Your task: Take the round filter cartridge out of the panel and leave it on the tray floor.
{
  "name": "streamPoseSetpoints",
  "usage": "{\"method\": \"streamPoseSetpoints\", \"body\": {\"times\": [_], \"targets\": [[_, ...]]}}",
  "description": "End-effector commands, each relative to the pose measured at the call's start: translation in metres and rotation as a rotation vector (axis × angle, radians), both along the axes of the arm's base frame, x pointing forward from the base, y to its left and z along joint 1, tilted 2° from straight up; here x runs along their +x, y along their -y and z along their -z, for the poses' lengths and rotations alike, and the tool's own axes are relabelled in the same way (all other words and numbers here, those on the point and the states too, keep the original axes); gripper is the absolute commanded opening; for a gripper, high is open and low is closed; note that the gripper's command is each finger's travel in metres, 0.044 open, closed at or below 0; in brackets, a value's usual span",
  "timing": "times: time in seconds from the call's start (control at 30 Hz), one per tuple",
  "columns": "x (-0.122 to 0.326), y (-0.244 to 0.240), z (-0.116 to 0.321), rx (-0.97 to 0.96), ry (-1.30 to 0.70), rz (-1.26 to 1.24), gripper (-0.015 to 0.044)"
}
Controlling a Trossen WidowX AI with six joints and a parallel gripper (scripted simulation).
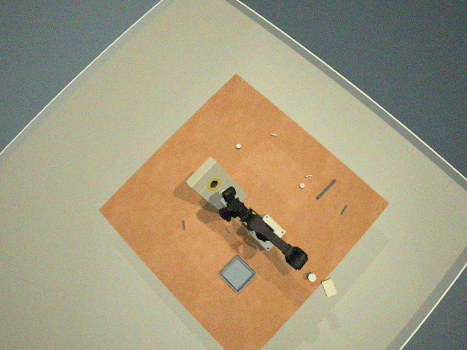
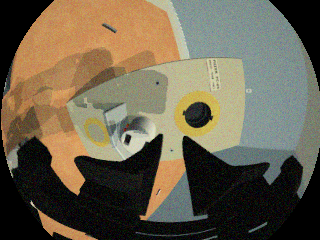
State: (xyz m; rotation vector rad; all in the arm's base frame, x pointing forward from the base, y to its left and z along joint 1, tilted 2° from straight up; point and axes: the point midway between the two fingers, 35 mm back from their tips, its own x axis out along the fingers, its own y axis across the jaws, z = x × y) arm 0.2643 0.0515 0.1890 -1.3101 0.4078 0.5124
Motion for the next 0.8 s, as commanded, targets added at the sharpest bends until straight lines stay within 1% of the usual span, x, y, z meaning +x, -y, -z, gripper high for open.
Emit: {"method": "streamPoseSetpoints", "body": {"times": [0.0, 0.07, 0.27, 0.33, 0.53, 0.6, 0.67, 0.7, 0.77], "targets": [[0.017, -0.003, -0.034, 0.005, 0.009, 0.006, 0.0109], [0.020, -0.004, -0.040, 0.005, 0.010, 0.006, 0.0109], [0.020, -0.004, -0.040, 0.005, 0.010, 0.006, 0.0109], [0.021, -0.005, -0.048, 0.005, 0.011, 0.005, 0.0161], [0.017, -0.006, -0.113, 0.005, 0.018, 0.001, 0.0319], [0.016, -0.006, -0.120, 0.005, 0.019, 0.000, 0.0371], [0.015, -0.006, -0.113, 0.053, -0.011, 0.037, 0.0319], [0.015, -0.005, -0.104, 0.111, -0.048, 0.084, 0.0305], [0.012, -0.003, -0.083, 0.251, -0.136, 0.208, 0.0305]]}}
